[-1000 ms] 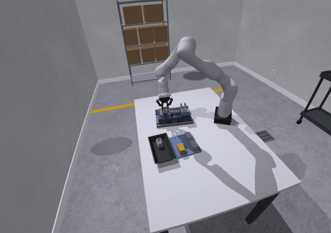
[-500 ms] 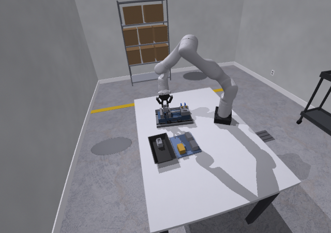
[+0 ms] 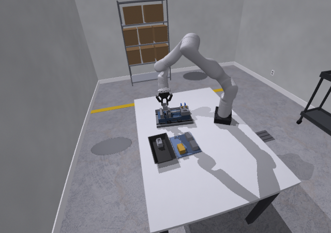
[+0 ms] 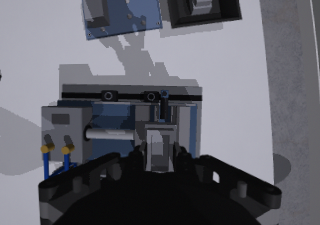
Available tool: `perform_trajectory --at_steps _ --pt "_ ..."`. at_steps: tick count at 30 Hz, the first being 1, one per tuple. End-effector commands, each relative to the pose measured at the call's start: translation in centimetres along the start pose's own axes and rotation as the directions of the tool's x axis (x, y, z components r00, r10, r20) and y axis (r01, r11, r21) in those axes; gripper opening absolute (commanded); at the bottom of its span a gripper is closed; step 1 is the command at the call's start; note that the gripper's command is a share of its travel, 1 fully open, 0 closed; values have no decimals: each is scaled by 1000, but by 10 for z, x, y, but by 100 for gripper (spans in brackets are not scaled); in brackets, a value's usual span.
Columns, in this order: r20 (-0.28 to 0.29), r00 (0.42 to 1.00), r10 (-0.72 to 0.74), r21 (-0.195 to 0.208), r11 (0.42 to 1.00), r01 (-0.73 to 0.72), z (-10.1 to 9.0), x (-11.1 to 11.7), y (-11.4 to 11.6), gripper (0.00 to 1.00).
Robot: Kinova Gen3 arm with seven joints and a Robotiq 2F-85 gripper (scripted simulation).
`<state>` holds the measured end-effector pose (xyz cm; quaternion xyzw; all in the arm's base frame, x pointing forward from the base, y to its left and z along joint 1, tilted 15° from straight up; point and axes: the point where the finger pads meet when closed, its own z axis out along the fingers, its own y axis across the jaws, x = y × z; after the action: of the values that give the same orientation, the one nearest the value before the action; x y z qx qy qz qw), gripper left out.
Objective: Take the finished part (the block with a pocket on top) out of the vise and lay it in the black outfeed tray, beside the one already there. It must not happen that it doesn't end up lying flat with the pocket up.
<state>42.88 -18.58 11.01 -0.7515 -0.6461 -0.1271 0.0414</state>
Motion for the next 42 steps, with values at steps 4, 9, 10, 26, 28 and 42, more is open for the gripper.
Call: perform_trajectory --at_steps 4,9,10,26,28,42 --pt "1 1000 -1 -5 1000 1 -3 0 1 0" --pt "1 1000 -1 -5 1000 1 -3 0 1 0" --pt "1 1000 -1 -5 1000 1 -3 0 1 0" --pt "4 1000 -13 -1 1000 13 -2 20 13 0" --pt "5 1000 -17 -1 1000 17 -2 27 16 0" --pt "12 999 -52 6 999 52 0 93 44 0"
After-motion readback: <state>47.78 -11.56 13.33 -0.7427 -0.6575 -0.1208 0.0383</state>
